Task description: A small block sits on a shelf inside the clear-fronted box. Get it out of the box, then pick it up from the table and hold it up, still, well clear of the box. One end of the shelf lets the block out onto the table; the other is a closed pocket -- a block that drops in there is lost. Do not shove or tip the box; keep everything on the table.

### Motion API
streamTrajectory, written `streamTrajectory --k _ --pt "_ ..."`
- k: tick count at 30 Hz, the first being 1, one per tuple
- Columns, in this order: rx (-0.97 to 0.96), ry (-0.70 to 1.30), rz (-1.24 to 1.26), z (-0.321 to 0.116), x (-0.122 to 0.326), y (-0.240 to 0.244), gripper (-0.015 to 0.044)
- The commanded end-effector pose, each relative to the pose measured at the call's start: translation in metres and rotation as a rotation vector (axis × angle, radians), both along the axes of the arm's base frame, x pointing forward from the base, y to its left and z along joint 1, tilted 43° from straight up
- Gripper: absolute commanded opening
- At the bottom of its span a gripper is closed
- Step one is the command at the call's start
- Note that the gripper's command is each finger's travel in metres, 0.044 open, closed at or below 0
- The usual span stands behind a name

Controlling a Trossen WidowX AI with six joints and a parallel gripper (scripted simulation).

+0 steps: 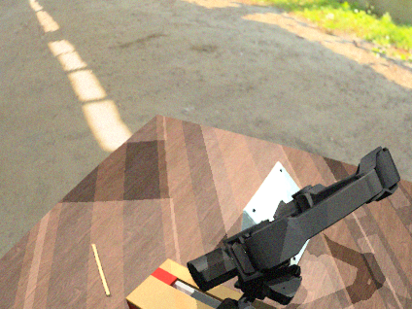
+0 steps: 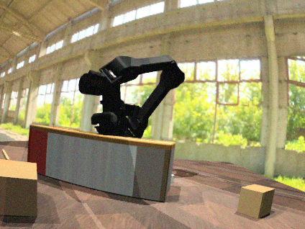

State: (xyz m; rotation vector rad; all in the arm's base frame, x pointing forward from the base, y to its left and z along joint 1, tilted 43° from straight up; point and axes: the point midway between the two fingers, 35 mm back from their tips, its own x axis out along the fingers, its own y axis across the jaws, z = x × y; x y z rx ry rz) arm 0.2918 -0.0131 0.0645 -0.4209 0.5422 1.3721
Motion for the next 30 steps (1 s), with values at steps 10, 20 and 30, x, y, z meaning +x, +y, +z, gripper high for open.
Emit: streamTrajectory --k 10,20,30 --pt "0.0 -0.002 -0.004 -0.005 -0.001 -0.007 0.04" --pt "0.001 -0.002 -0.004 0.002 0.001 0.001 0.04" --pt "0.001 -0.002 -0.004 0.009 0.002 0.009 0.04"
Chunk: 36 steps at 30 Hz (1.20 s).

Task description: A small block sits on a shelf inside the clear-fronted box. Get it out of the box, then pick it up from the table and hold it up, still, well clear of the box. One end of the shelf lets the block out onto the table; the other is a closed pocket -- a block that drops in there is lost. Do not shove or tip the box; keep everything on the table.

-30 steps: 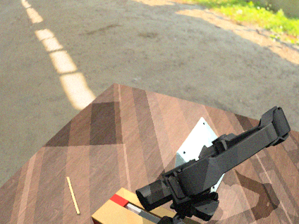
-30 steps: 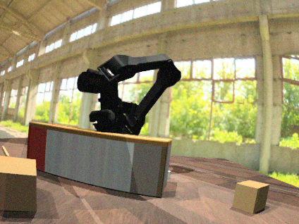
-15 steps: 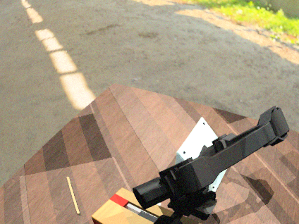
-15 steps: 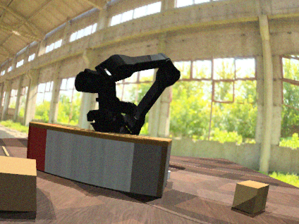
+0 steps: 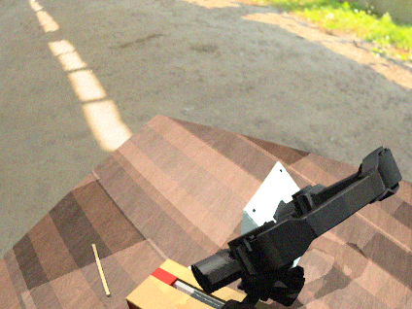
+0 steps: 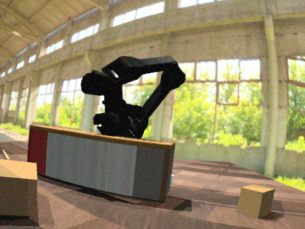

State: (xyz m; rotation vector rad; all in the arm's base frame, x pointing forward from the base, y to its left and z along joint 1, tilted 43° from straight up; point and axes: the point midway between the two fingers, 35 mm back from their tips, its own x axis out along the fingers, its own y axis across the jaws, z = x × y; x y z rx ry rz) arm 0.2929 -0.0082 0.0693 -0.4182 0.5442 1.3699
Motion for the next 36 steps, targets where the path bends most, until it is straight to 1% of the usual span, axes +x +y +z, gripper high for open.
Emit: streamTrajectory --k 1,8,20,36 --pt "0.001 -0.004 -0.002 0.005 0.001 0.004 0.04" --pt "0.001 -0.004 -0.002 0.01 0.002 0.009 0.04" --pt "0.0 -0.004 -0.002 0.002 0.0 0.001 0.04" --pt "0.001 -0.004 -0.002 0.013 0.003 0.013 0.04"
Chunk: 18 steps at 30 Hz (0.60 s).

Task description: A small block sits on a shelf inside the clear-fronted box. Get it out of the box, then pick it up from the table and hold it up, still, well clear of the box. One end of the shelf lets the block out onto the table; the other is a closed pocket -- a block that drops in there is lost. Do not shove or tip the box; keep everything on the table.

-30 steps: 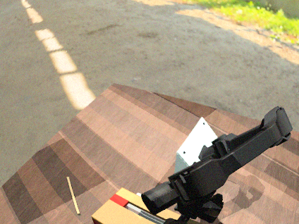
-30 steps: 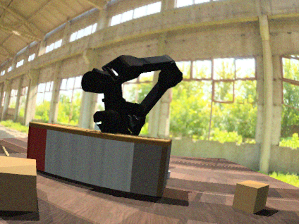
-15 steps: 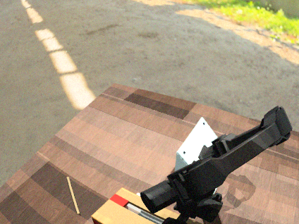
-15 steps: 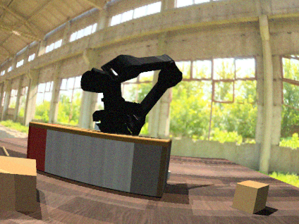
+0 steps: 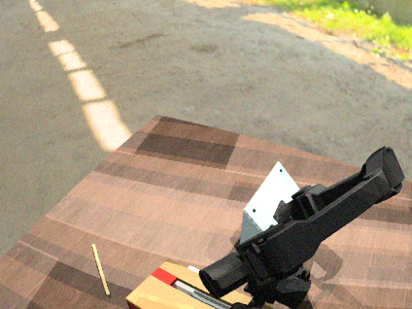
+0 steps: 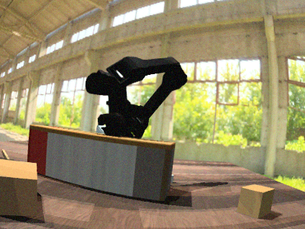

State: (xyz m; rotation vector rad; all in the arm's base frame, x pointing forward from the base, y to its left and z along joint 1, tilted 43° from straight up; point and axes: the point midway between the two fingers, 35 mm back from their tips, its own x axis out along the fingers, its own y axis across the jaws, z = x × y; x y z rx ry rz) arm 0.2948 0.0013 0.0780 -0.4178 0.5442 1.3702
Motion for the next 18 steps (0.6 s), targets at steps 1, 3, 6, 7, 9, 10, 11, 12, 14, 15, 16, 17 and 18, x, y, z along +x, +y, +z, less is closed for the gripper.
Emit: streamTrajectory --k 1,3,6,7,9,10,11,12,14,15,16,17,18 --pt "0.001 -0.005 -0.002 0.005 0.001 0.004 0.04" --pt "0.001 -0.005 -0.002 0.006 0.001 0.006 0.04" --pt "0.001 -0.005 -0.002 0.008 0.002 0.008 0.04" --pt "0.001 -0.005 -0.002 0.009 0.002 0.009 0.04" --pt "0.001 -0.005 -0.002 0.01 0.002 0.01 0.04" --pt "0.001 -0.005 -0.002 0.011 0.002 0.011 0.04" --pt "0.001 -0.005 -0.002 0.012 0.003 0.012 0.04" --pt "0.001 -0.005 -0.002 0.013 0.003 0.012 0.04" --pt "0.001 -0.005 -0.002 0.014 0.003 0.014 0.04" --pt "0.001 -0.005 -0.002 0.015 0.003 0.014 0.04" --pt "0.002 -0.005 -0.002 0.015 0.003 0.015 0.04" --pt "0.002 -0.005 -0.002 0.016 0.003 0.016 0.04" --pt "0.002 -0.005 -0.002 0.017 0.004 0.017 0.04"
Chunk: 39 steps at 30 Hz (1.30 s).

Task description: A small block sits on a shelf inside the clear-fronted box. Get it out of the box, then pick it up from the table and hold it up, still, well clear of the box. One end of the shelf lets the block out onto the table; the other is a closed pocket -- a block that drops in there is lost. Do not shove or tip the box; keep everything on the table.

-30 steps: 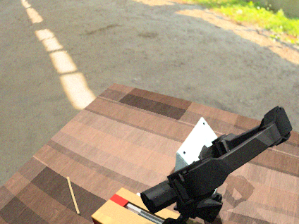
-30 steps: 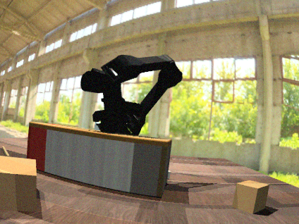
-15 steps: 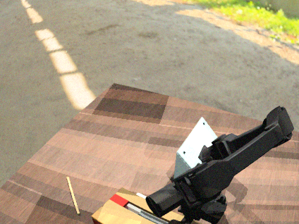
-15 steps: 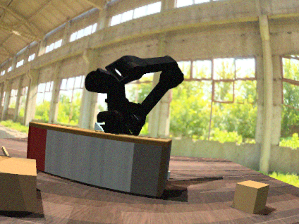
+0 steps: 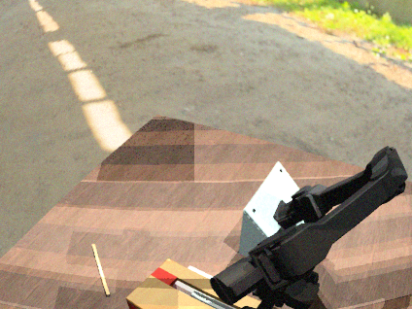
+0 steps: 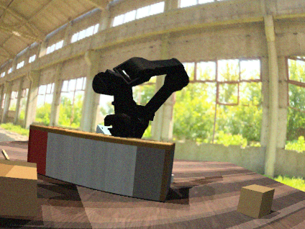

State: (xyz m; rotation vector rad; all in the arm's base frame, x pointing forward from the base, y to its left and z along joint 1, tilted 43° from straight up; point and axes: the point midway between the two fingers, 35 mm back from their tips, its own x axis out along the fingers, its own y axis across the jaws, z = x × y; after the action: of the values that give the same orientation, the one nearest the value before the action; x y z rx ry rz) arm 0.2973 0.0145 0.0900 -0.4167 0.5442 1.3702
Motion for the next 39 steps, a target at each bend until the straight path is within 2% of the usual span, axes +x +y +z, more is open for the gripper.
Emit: streamTrajectory --k 1,39 --pt "0.001 -0.005 -0.001 0.005 0.001 0.004 0.04" --pt "0.001 -0.005 -0.001 0.009 0.001 0.009 0.04"
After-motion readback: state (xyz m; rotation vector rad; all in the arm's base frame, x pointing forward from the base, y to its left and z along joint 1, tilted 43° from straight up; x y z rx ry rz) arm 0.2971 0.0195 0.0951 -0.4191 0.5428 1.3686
